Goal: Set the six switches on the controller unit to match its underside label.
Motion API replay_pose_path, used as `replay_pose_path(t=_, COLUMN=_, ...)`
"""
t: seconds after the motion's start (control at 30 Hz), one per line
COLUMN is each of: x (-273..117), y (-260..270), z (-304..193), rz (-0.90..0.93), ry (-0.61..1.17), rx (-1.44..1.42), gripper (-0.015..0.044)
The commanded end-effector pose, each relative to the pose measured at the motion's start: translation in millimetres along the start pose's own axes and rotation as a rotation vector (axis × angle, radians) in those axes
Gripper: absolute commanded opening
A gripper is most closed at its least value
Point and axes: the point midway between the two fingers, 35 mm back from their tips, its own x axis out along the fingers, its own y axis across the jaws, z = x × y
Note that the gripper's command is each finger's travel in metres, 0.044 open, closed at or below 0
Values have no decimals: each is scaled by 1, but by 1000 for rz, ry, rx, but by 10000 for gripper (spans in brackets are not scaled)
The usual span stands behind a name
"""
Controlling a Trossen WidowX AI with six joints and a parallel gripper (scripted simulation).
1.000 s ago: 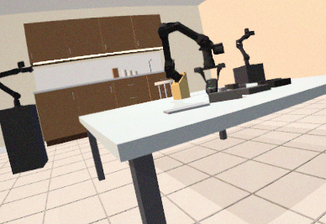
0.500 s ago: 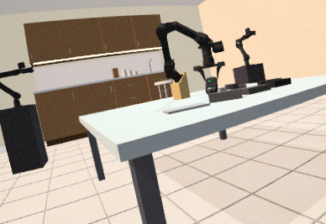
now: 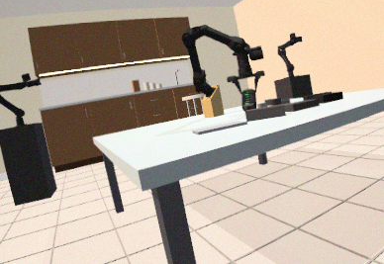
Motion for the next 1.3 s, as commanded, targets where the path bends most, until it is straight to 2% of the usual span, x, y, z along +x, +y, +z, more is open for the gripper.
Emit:
replay_pose_path(t=0.0, x=-5, y=-3, z=-9, rz=-12, ry=8, rx=8, gripper=336)
replay_pose_path(t=1.27, x=-20, y=1, z=-31, rz=-12, ry=-63, rx=8, gripper=336)
